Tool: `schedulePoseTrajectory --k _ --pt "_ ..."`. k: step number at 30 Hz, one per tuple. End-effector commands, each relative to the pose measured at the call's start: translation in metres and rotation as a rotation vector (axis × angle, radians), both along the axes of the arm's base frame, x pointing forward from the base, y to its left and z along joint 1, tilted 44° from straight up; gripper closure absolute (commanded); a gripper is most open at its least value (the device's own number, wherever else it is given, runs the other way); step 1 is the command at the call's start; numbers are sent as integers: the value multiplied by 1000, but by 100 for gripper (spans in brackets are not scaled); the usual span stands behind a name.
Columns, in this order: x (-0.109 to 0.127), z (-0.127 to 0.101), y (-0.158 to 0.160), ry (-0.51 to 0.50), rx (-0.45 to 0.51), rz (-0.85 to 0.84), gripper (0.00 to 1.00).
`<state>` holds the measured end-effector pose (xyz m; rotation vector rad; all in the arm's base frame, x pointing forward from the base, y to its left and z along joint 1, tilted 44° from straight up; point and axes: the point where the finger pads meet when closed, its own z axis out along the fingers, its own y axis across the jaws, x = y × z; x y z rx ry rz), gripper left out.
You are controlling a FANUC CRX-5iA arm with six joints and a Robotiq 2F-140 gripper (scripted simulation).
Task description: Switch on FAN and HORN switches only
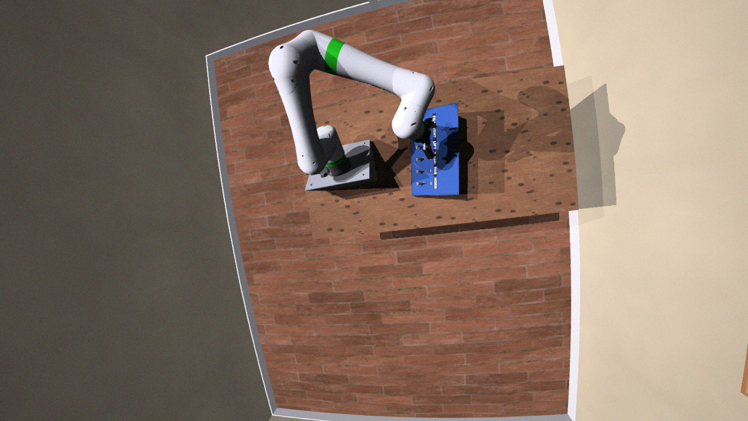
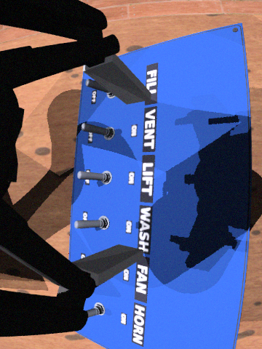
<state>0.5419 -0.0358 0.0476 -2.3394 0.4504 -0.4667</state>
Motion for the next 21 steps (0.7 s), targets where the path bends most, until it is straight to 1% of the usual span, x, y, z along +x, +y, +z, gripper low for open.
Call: schedulePoseTrajectory --k 1,11,21 --pt "0 0 0 0 0 0 0" --pt "-1 -4 -4 0 0 0 0" --pt "-7 -26 -26 0 0 0 0"
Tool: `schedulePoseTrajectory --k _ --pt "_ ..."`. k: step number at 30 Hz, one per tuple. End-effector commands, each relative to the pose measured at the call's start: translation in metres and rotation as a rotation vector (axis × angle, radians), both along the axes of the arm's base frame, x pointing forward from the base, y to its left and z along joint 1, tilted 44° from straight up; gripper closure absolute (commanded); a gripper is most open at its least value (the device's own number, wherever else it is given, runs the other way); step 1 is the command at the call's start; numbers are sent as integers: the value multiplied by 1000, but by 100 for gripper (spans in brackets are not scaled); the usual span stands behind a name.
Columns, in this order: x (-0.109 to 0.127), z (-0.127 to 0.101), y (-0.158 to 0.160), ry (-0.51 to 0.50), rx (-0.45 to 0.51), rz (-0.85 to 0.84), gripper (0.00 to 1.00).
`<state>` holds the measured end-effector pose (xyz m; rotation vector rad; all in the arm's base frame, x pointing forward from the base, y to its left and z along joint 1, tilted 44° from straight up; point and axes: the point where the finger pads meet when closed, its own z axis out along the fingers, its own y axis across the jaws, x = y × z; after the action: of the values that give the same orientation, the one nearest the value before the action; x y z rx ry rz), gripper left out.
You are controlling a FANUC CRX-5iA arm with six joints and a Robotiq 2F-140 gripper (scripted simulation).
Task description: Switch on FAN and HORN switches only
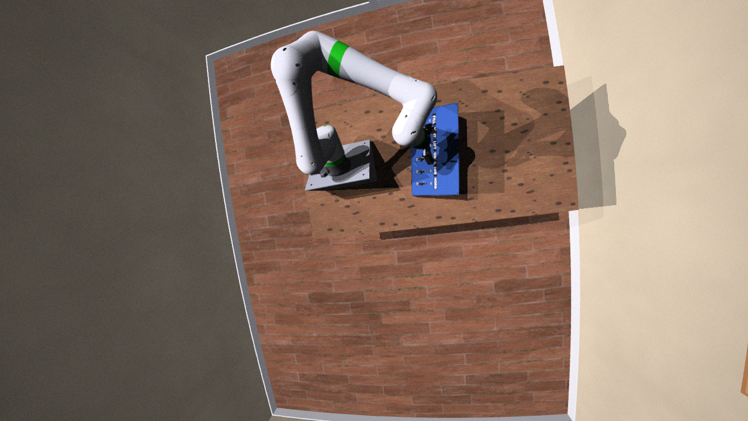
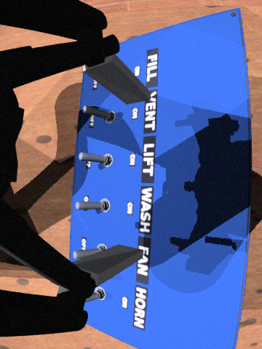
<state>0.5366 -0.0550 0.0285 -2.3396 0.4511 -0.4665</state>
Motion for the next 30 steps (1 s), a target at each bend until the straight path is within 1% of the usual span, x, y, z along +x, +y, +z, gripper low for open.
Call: schedulePoseTrajectory --k 1,3,9,14,30 --pt "-2 -9 -9 -1 0 0 0" --pt "-2 -9 -9 -1 0 0 0" --pt "-6 -23 -23 -1 0 0 0" --pt "-8 -29 -30 -1 0 0 0" --pt "-8 -31 -31 -1 0 0 0"
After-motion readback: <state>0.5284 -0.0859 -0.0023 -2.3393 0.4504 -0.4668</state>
